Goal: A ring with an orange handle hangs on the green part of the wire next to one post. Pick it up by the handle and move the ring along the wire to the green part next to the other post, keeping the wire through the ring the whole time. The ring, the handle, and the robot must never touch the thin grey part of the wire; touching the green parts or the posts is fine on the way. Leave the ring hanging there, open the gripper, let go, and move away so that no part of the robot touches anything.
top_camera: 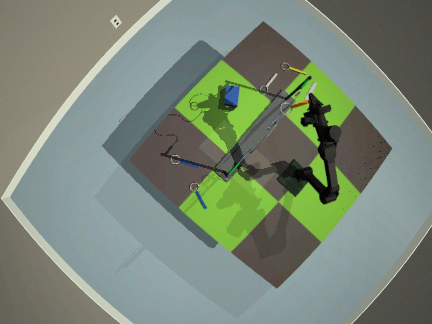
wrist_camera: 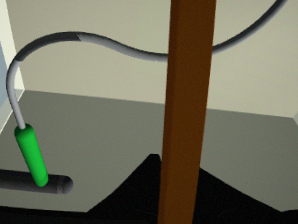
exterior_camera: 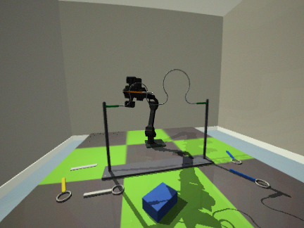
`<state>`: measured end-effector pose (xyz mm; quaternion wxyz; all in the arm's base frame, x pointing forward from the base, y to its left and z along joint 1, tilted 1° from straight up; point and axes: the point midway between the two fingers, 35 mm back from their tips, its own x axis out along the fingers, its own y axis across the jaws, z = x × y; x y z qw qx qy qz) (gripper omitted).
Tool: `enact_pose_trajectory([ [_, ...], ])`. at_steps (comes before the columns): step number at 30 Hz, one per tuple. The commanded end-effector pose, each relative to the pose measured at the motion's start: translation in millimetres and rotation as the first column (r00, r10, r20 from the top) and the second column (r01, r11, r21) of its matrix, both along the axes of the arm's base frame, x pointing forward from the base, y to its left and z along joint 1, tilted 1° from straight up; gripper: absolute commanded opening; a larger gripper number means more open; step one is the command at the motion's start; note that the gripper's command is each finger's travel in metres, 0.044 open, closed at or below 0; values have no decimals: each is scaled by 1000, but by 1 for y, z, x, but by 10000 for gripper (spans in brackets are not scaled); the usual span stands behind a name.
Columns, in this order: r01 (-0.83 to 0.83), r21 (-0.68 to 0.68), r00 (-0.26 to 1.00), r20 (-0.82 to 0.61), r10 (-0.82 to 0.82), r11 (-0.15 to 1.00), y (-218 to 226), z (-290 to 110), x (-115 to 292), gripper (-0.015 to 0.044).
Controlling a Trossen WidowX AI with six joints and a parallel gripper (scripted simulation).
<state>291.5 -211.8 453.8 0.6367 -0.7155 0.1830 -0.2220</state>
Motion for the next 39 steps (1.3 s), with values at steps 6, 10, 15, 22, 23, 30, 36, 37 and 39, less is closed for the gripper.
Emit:
enact_pose_trajectory([
  [6,-2,-26,1000,-11,2,1000,-2,-8,1,-150],
  [10,-2,-4,1000,-10,2,1000,-4,-15,1,-150],
  [15,-2,53,1000,-6,2,999,-5,-26,1,-150],
  [22,-3,172,1000,2,3,985,-6,-46,1,-150],
  [23,-3,193,1000,3,3,981,-5,-49,1,-150],
  [30,-7,331,1000,12,3,944,-2,-71,1,-150],
  [36,-11,451,1000,21,1,892,3,-90,2,-150],
  [37,-11,471,1000,22,1,882,5,-93,2,-150],
  [39,-13,508,1000,25,0,861,7,-99,2,-150],
])
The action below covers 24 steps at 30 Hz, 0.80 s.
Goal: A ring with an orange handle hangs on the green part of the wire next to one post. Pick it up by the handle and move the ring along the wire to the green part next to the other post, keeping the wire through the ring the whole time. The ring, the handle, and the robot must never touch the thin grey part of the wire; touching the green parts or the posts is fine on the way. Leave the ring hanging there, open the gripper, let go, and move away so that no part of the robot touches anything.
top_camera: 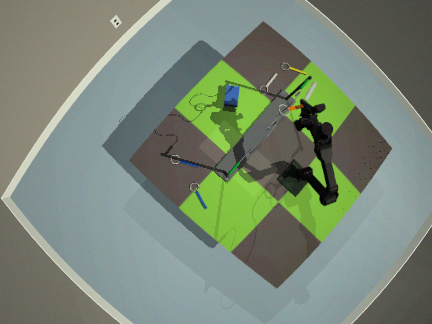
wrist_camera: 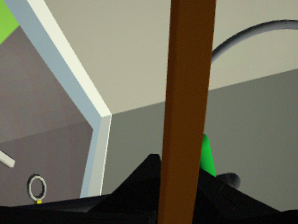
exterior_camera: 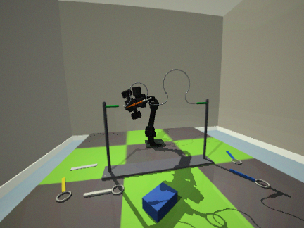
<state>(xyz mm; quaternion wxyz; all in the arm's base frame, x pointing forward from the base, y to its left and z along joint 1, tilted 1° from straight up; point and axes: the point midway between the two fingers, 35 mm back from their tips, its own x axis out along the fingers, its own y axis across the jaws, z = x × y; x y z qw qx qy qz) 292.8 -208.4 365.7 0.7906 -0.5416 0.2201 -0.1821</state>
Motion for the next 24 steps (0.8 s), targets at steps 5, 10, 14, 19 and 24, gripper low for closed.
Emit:
enact_pose_trajectory([
  [5,-8,166,1000,4,8,986,11,-26,1,-150],
  [10,-11,276,1000,12,8,961,20,-40,2,-150],
  [14,-14,363,1000,18,8,932,29,-51,3,-150],
  [19,-18,471,1000,26,7,882,41,-63,4,-150],
  [24,-24,575,999,35,5,818,56,-75,5,-150],
])
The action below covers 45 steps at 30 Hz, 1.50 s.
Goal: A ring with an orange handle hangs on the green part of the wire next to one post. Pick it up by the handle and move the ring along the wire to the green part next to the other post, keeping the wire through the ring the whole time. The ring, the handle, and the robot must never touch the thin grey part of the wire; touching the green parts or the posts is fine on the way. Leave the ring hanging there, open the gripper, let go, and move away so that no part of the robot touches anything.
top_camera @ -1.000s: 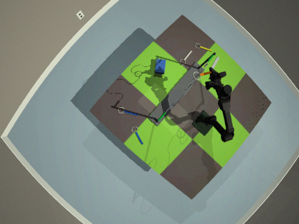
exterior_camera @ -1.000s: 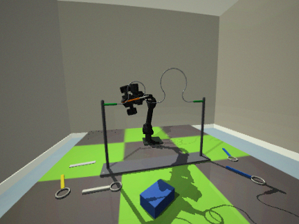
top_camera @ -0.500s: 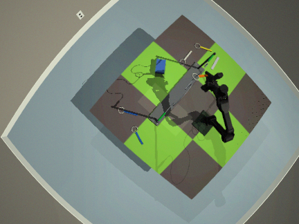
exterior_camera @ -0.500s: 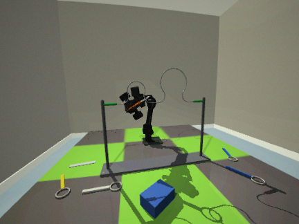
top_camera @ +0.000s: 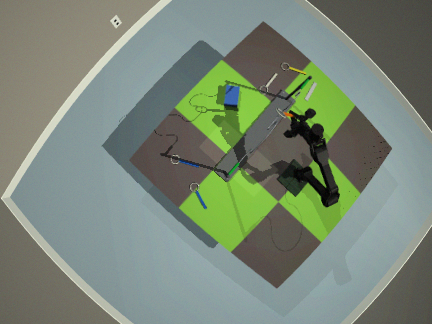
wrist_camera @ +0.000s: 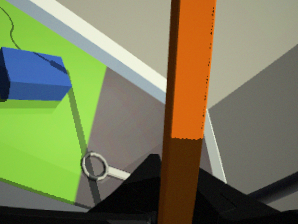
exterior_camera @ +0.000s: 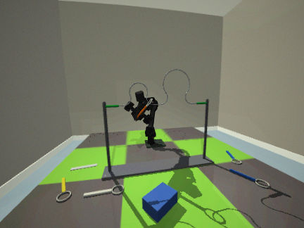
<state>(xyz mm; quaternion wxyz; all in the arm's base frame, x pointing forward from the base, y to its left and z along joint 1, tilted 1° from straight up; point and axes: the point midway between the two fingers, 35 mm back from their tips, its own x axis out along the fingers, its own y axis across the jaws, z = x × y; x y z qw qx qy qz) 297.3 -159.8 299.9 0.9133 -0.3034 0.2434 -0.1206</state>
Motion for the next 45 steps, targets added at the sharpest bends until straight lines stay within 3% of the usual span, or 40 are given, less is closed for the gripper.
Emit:
enact_pose_trajectory([
  [1,-6,85,1000,-2,6,996,10,-11,0,-150],
  [22,-22,490,1000,30,8,872,73,-34,5,-150],
  [45,-33,617,999,45,7,787,113,-36,7,-150],
])
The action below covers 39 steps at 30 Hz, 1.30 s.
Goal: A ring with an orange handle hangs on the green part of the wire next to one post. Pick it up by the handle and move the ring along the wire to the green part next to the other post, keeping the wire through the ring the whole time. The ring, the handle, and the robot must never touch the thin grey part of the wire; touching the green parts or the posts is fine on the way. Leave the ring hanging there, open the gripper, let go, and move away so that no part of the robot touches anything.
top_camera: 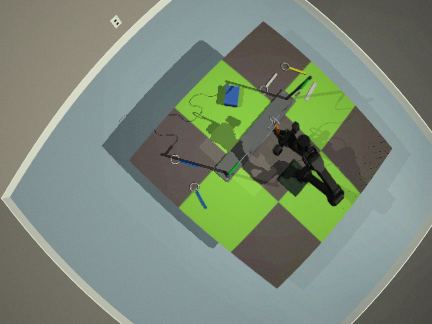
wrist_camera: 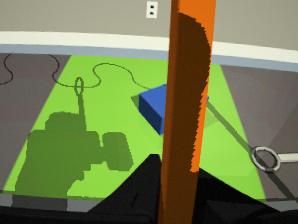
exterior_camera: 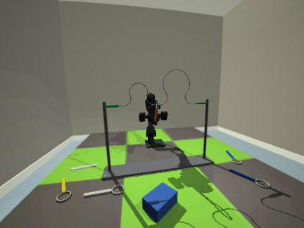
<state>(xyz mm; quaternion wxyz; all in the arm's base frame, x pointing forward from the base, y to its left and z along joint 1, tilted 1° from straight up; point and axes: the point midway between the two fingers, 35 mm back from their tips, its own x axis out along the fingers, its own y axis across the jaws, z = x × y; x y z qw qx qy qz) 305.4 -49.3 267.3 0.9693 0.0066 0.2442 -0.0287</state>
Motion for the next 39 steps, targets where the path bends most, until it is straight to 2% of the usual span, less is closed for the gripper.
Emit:
enact_pose_trajectory([
  [1,6,11,1000,-7,-6,1000,3,-3,0,-150],
  [19,2,136,1000,3,-3,991,35,-2,2,-150],
  [29,-1,299,1000,16,-3,954,63,4,4,-150],
  [39,-9,504,999,31,-8,864,95,17,6,-150],
])
